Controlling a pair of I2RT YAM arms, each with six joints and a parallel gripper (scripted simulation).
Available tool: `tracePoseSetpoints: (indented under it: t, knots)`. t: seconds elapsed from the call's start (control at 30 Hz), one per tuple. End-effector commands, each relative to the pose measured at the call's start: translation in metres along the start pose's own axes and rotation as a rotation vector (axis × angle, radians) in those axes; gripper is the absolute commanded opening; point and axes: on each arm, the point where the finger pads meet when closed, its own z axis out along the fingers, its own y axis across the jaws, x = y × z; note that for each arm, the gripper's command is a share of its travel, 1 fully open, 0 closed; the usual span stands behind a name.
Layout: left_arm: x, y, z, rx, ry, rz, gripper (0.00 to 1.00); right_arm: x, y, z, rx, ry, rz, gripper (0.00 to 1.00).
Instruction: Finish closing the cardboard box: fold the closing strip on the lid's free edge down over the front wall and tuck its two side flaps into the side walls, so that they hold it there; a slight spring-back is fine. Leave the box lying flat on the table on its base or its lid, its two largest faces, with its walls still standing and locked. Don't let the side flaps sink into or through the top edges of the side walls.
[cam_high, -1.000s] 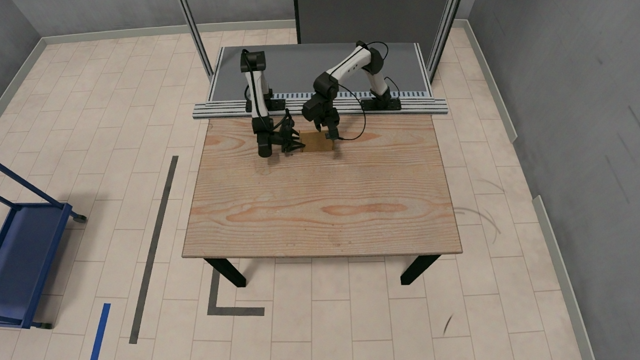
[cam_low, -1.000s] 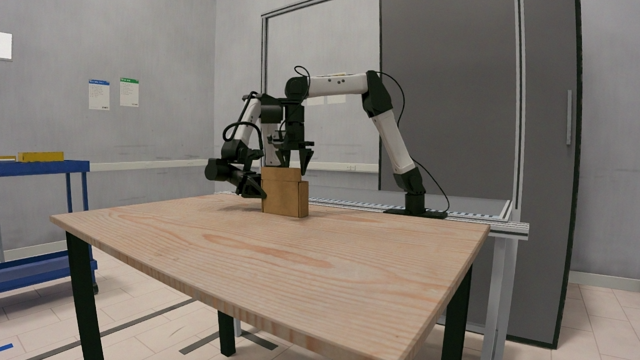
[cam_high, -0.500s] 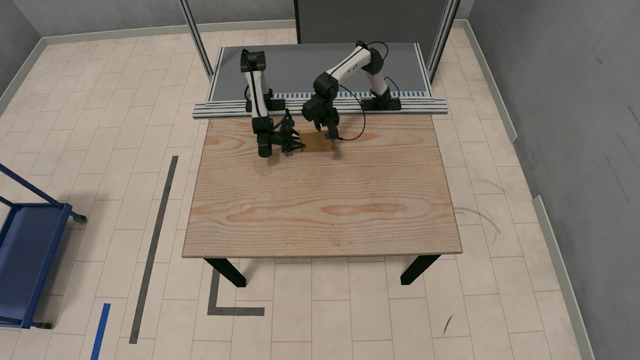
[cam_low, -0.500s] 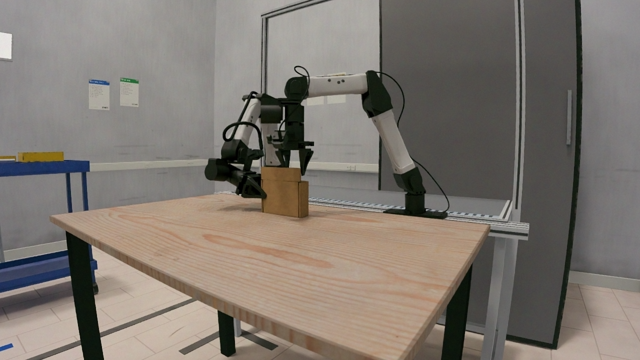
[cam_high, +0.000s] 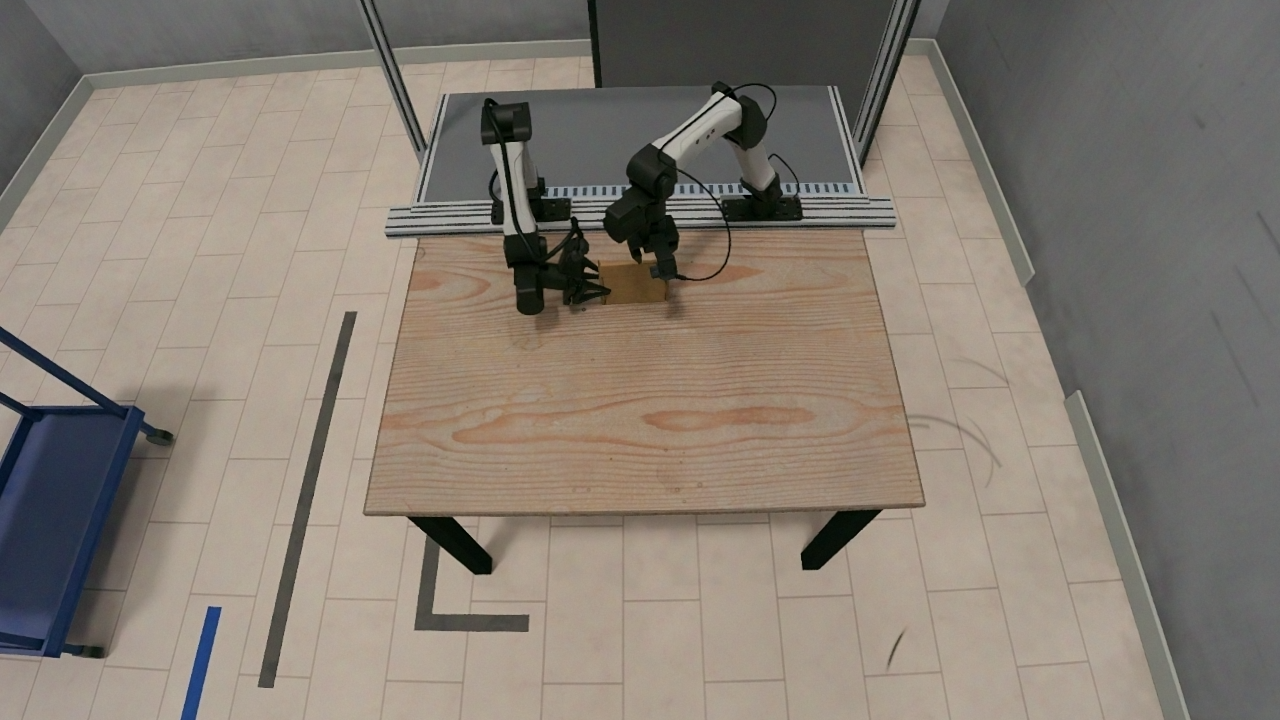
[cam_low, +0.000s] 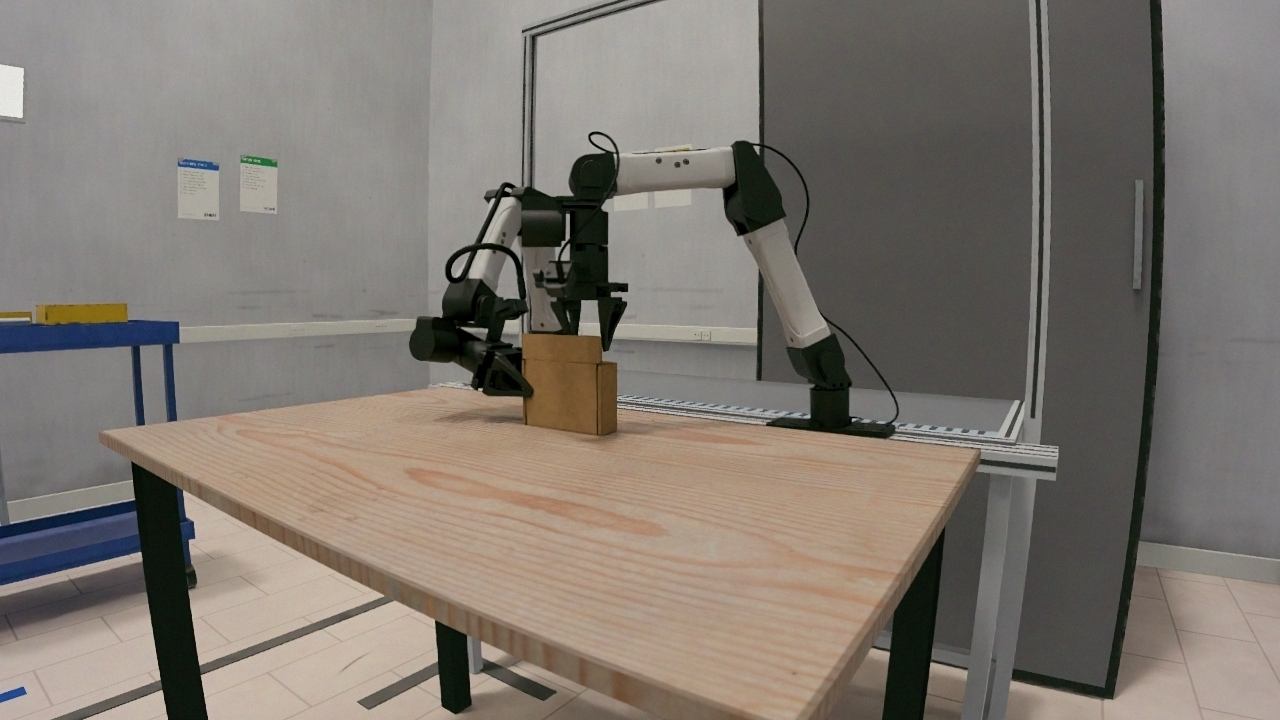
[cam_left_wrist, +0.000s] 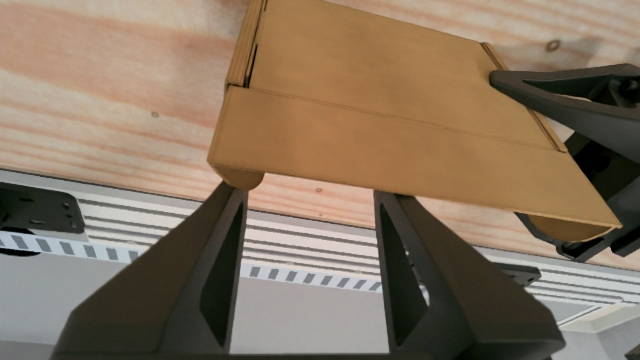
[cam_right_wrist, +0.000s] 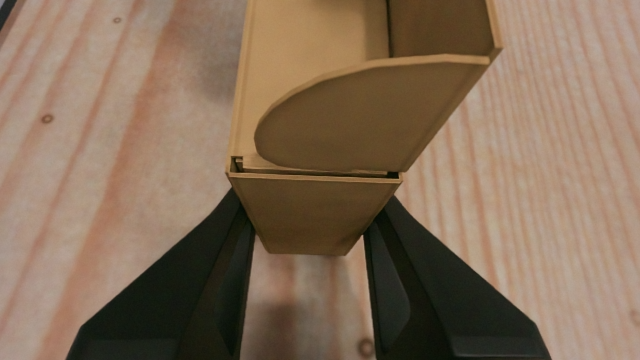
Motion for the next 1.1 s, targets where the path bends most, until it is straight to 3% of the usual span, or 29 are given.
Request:
tracePoseSetpoints:
  t: [0.0,1.07]
  knots:
    - [-0.0007,-0.0016,-0.0052,0.015,-0.011,0.009,0.54,-0.0022,-0.0006,0.0002,0.002,0.000,-0.009,0.45]
    - [-0.0010,-0.0025,-0.0052,0.015,-0.011,0.021,0.54,-0.0022,-0.0006,0.0002,0.002,0.000,-0.009,0.45]
